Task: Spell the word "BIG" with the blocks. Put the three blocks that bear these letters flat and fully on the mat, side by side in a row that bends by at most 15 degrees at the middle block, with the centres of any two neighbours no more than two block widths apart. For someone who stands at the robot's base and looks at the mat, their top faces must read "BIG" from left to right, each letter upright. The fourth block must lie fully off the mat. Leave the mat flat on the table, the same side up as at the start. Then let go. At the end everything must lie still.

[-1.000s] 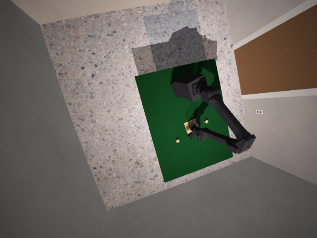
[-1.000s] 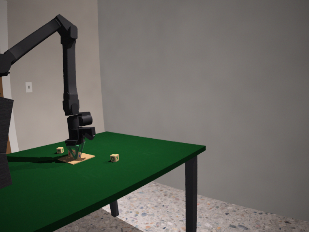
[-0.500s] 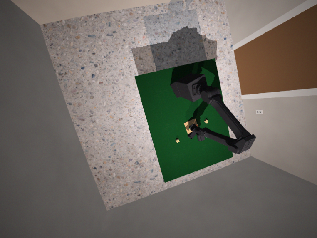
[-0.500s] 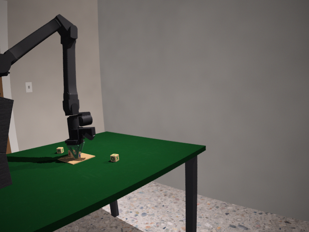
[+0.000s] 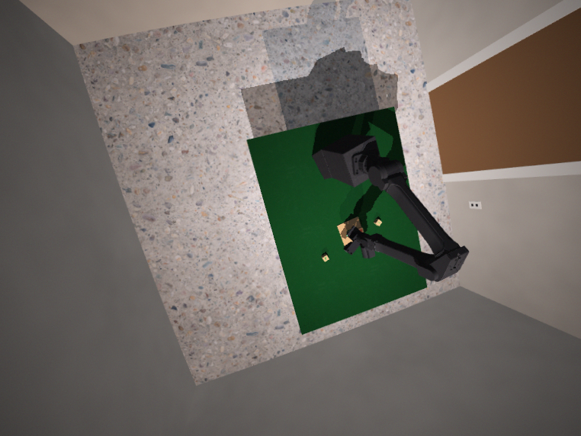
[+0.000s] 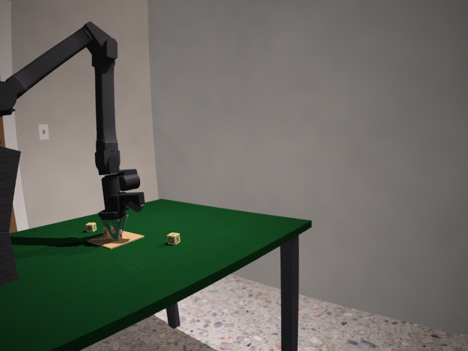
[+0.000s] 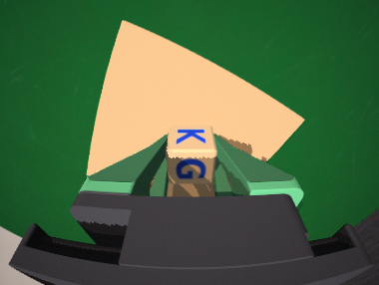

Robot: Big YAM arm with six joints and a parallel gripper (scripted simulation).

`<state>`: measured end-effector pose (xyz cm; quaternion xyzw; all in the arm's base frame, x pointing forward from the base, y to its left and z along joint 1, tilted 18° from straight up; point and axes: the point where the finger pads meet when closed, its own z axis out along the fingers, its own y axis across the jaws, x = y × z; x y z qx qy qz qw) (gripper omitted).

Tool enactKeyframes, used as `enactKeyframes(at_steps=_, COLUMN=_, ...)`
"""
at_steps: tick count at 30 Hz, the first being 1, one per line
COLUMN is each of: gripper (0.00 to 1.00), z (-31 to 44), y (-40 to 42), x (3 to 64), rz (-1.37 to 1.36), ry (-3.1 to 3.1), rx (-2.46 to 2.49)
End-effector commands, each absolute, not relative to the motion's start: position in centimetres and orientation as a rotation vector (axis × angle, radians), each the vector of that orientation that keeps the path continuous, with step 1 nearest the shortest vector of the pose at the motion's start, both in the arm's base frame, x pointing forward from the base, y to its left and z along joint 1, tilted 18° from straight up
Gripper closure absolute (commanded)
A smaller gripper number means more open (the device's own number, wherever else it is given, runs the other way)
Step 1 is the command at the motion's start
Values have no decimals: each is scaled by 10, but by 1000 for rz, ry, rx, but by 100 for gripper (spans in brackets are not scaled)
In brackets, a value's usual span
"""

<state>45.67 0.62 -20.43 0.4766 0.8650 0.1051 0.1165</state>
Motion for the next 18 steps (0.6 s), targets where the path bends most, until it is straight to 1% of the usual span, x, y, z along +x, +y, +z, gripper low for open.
enactKeyframes(at_steps=1, gripper=73, z=-211, y=9, x=456, rz=301, ry=2535, rx=1396)
enactKeyframes(at_steps=12, gripper=73, z=-211, y=8, x=449, rz=290, ry=2548, rx=1404)
enactKeyframes(at_steps=14, gripper=73, z=-191, y=6, x=456, rz=305, ry=2527, rx=1392)
enactKeyframes(at_steps=18, gripper=73, z=-170, y=-2, x=450, rz=303, ry=2522, rx=1393)
